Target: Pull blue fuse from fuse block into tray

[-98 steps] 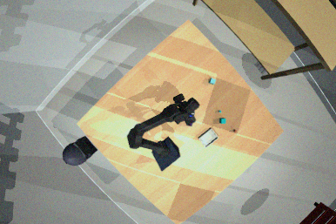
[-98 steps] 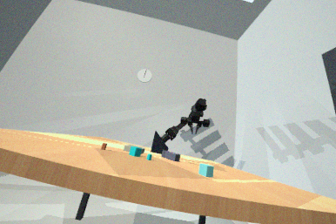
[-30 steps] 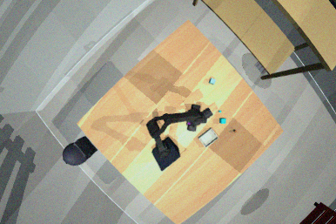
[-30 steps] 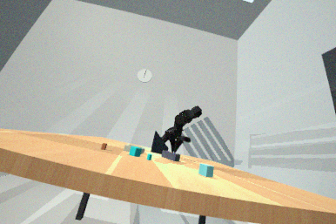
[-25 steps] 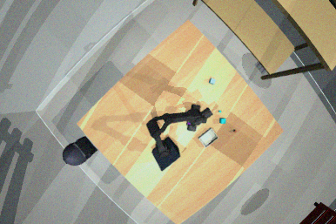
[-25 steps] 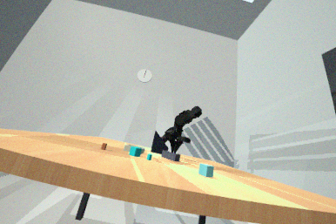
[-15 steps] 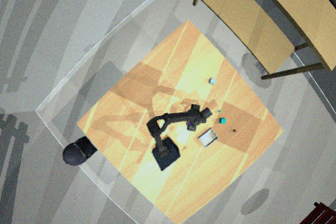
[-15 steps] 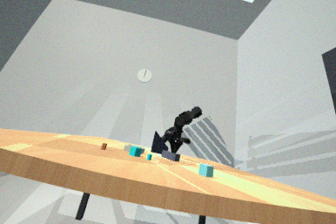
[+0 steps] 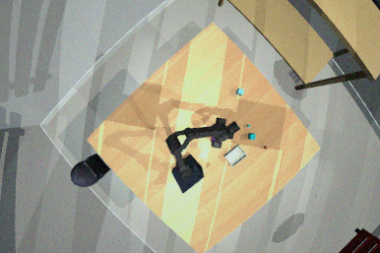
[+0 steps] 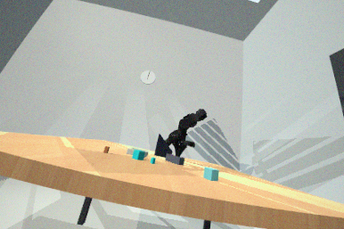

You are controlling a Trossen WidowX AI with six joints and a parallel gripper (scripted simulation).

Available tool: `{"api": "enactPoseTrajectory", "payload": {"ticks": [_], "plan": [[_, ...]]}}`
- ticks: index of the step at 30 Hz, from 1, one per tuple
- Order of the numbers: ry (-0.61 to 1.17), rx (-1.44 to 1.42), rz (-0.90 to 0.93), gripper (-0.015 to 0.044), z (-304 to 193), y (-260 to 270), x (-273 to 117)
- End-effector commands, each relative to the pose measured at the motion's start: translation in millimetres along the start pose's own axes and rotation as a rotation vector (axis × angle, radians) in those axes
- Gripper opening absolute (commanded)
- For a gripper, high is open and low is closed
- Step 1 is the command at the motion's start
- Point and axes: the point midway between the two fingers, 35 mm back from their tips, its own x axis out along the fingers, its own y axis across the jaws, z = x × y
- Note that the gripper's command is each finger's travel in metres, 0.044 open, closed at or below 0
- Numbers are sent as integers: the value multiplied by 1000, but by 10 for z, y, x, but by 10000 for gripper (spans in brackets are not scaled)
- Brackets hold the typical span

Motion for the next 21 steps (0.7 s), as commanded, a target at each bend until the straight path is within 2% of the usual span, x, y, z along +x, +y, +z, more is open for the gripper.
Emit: {"api": "enactPoseTrajectory", "payload": {"ticks": [1,21], "plan": [[0,0,0,0,1,1,-4],[0,1,0,0,4,3,-101]]}}
